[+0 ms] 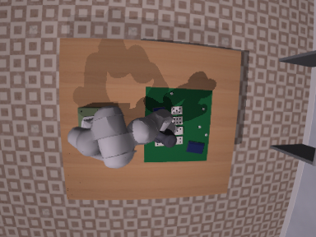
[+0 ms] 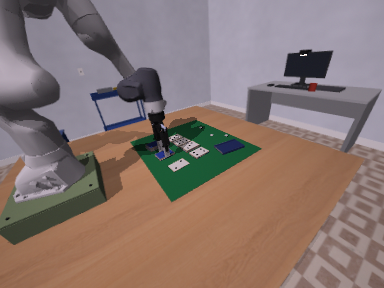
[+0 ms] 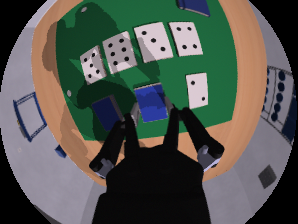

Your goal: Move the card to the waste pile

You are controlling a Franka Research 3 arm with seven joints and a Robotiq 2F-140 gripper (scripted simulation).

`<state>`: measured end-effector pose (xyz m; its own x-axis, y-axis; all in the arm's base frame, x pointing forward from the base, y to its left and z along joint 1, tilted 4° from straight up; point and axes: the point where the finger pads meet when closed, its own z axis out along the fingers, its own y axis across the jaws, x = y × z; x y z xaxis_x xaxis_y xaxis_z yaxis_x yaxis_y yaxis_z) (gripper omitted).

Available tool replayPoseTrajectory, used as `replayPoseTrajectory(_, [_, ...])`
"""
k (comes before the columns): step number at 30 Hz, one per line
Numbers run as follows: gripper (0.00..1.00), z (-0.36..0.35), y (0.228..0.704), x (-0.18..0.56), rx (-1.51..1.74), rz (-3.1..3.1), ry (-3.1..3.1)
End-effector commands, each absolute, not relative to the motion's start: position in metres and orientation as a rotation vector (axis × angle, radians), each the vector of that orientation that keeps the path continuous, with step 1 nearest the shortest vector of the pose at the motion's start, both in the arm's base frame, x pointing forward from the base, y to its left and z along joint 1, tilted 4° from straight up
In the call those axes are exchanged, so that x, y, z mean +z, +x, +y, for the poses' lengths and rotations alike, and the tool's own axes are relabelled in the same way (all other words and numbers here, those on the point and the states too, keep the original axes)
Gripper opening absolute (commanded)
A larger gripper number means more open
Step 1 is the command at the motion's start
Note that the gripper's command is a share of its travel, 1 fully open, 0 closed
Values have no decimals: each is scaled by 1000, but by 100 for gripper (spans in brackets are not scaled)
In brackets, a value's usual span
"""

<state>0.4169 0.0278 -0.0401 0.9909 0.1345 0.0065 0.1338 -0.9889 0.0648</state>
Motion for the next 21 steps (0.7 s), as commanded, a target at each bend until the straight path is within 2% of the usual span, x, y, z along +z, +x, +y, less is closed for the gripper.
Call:
replayPoseTrajectory(1, [43, 28, 419, -39, 23, 216, 3069])
replayPoseTrajectory(6, [43, 28, 419, -39, 23, 216, 3069])
replayPoseTrajectory(7, [50, 28, 419, -39, 23, 216, 3069])
replayPoseTrajectory(21, [50, 28, 419, -39, 23, 216, 3069])
